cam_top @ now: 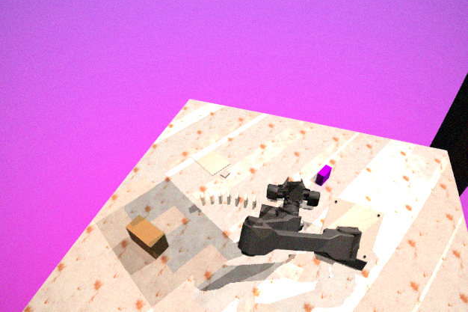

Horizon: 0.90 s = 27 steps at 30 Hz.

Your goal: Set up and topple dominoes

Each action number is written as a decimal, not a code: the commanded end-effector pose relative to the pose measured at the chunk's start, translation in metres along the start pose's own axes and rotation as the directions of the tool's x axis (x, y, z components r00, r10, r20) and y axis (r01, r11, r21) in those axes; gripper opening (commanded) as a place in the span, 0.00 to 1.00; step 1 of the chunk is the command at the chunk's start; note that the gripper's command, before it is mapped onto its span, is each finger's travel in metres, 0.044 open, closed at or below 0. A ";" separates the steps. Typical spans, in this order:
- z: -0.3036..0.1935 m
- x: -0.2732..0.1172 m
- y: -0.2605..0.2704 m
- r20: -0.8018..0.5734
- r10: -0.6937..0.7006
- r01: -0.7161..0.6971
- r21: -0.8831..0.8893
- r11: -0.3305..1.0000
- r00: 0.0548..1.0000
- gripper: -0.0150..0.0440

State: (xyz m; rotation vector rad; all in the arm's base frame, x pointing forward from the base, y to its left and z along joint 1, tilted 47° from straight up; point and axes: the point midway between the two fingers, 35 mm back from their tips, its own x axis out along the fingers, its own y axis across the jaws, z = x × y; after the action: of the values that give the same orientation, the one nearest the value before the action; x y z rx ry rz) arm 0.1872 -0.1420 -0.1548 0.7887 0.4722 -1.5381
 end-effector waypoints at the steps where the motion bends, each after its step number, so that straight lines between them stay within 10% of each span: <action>1: 0.001 0.000 0.000 0.006 0.000 0.000 0.004 1.000 1.000 0.78; 6: 0.003 0.000 0.000 0.006 0.000 0.000 0.004 1.000 1.000 1.00; 16: 0.049 0.002 0.001 -0.014 -0.007 0.007 -0.033 0.999 1.000 1.00; 27: 0.020 0.048 0.017 -0.509 -0.238 -0.253 -0.716 0.650 0.827 1.00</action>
State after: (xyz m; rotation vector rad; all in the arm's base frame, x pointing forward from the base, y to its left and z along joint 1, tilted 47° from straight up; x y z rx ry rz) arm 0.1928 -0.1857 -0.1606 0.5892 1.1461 -1.2334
